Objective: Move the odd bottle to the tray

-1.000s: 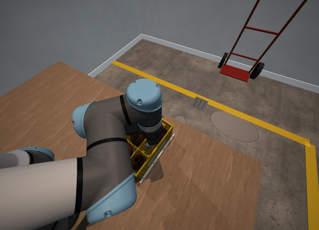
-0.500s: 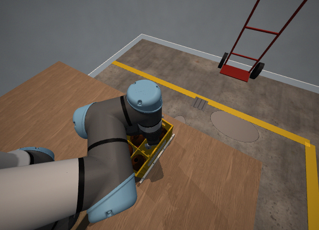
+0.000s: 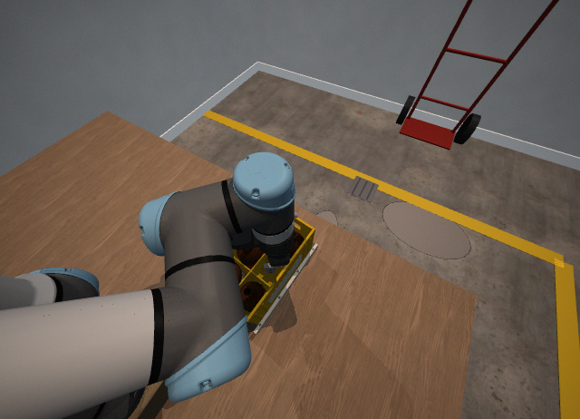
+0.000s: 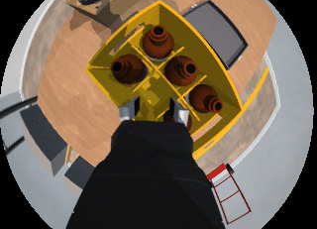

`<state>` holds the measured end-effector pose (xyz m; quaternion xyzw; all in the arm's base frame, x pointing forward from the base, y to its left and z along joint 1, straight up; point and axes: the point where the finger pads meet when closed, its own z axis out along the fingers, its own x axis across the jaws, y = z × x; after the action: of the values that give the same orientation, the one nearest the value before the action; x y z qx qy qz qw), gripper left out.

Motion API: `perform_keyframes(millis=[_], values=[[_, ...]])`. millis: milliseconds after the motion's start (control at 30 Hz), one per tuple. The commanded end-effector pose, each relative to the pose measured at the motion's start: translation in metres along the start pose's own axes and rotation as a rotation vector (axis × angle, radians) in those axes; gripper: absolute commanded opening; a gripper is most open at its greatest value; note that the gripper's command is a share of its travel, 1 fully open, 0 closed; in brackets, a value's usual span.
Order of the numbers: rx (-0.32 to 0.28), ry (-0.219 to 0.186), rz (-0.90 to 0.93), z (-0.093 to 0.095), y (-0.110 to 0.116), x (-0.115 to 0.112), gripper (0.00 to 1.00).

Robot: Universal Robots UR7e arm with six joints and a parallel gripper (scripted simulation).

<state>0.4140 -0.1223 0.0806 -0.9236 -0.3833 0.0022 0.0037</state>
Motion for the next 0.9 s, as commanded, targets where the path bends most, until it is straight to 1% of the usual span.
perform_keyframes(millis=[0,533,867], values=[[-0.002,0.0,0.0,0.005,0.0,0.0,1.0],[-0.002,0.0,0.0,0.019,0.0,0.0,1.0],[-0.002,0.0,0.0,0.023,0.0,0.0,1.0]])
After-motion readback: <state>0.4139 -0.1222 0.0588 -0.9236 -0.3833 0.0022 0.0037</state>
